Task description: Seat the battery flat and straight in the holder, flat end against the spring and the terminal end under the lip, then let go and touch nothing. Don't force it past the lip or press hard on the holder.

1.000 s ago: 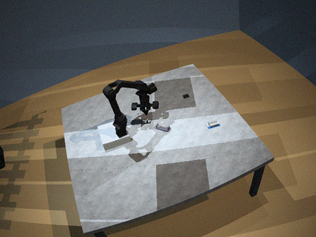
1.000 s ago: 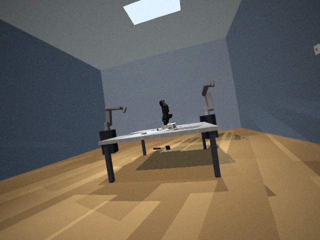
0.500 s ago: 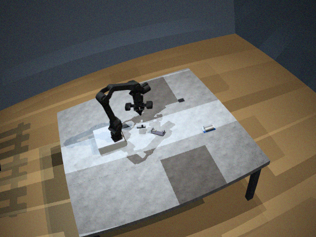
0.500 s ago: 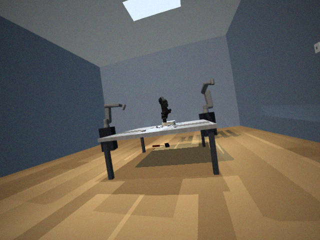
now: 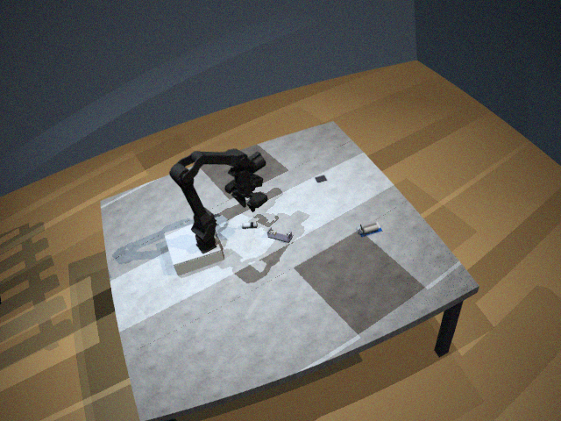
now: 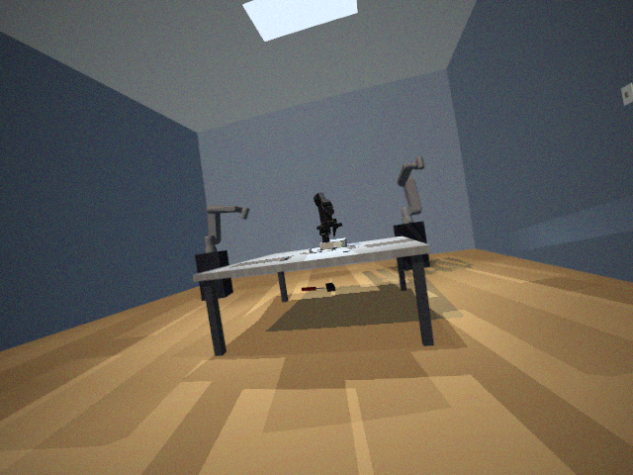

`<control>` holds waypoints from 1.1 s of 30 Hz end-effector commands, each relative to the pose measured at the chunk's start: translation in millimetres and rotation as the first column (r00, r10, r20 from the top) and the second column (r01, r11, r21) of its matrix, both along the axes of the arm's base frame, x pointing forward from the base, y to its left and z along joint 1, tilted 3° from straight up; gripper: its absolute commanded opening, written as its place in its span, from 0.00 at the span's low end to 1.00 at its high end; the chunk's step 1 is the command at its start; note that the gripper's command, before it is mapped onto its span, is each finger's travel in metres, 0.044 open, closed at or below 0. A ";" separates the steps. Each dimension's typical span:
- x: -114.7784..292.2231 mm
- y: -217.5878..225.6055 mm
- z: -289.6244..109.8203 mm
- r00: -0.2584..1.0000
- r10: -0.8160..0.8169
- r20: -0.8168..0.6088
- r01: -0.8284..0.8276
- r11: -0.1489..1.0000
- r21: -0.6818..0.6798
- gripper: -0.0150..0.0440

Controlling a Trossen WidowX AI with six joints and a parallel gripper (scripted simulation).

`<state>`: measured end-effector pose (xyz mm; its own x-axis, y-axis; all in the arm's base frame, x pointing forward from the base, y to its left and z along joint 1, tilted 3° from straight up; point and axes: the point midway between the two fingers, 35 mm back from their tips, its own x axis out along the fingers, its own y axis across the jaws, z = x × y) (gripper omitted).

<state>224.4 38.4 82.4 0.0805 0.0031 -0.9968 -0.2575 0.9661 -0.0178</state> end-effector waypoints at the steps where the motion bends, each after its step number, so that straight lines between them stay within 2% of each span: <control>1: -8.4 4.0 -30.1 0.804 -0.595 -0.024 0.595 0.803 0.035 0.65; 3: -10.3 4.9 -36.8 0.692 -0.721 -0.030 0.721 0.691 0.044 0.65; 5: -11.1 5.2 -39.2 0.647 -0.761 -0.033 0.762 0.646 0.047 0.65; 20: -11.0 5.2 -39.5 0.647 -0.761 -0.033 0.762 0.646 0.047 0.65; 33: -8.3 5.5 -59.5 0.647 -0.761 -0.033 0.762 0.646 0.047 0.65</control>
